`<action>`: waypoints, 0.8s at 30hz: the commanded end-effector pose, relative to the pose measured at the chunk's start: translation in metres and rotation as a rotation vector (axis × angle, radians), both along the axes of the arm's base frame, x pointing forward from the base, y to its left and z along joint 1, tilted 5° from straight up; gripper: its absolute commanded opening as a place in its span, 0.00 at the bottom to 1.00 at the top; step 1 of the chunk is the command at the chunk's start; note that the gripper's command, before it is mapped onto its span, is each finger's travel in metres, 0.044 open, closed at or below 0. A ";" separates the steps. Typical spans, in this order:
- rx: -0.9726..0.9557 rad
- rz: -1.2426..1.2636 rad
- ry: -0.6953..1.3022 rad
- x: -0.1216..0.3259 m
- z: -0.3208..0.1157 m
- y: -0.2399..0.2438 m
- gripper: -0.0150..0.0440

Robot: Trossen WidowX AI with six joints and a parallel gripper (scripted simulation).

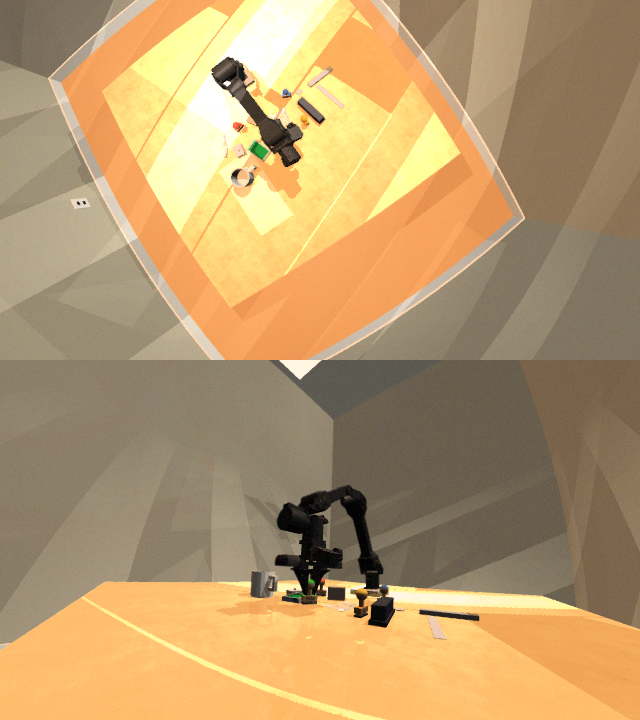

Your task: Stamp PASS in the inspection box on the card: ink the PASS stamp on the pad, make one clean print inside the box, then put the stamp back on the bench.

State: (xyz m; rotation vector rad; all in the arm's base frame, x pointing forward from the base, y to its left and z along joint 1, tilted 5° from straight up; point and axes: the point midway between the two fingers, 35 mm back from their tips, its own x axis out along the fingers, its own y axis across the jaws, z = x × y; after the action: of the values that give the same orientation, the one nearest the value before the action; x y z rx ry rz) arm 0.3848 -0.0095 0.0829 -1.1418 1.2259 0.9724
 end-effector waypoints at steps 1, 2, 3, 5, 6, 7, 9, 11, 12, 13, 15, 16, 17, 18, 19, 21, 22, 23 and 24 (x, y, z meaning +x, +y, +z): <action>0.003 0.005 0.007 0.000 -0.009 0.000 0.25; 0.003 0.005 0.007 0.000 -0.010 0.000 0.25; 0.003 0.005 0.007 0.000 -0.012 0.000 0.25; 0.003 0.005 0.007 0.000 -0.013 0.000 0.25; 0.003 0.005 0.007 0.000 -0.013 0.000 0.25; 0.003 0.005 0.007 0.000 -0.013 0.000 0.25; 0.000 0.000 0.004 0.000 -0.010 0.000 0.34; 0.000 0.000 0.004 0.000 -0.010 0.000 0.43; 0.000 0.000 0.004 0.000 -0.010 0.000 0.48; 0.000 0.000 0.004 0.000 -0.010 0.000 0.52; 0.000 0.000 0.004 0.000 -0.010 0.000 0.61; 0.000 0.000 0.004 0.000 -0.010 0.000 0.65; 0.000 0.000 0.004 0.000 -0.010 0.000 0.68; 0.000 0.000 0.004 0.000 -0.010 0.000 0.68; 0.000 0.000 0.004 0.000 -0.010 0.000 0.68; 0.000 0.000 0.004 0.001 0.000 0.000 0.68; 0.001 0.001 0.004 0.001 0.012 0.001 0.68; 0.001 0.002 0.004 0.001 0.026 0.001 0.68; 0.002 0.002 0.004 0.000 0.041 0.002 0.68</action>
State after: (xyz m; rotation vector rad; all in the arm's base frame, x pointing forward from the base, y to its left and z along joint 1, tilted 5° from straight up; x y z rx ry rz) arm 0.3809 -0.0093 0.0880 -1.1291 1.2542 0.9986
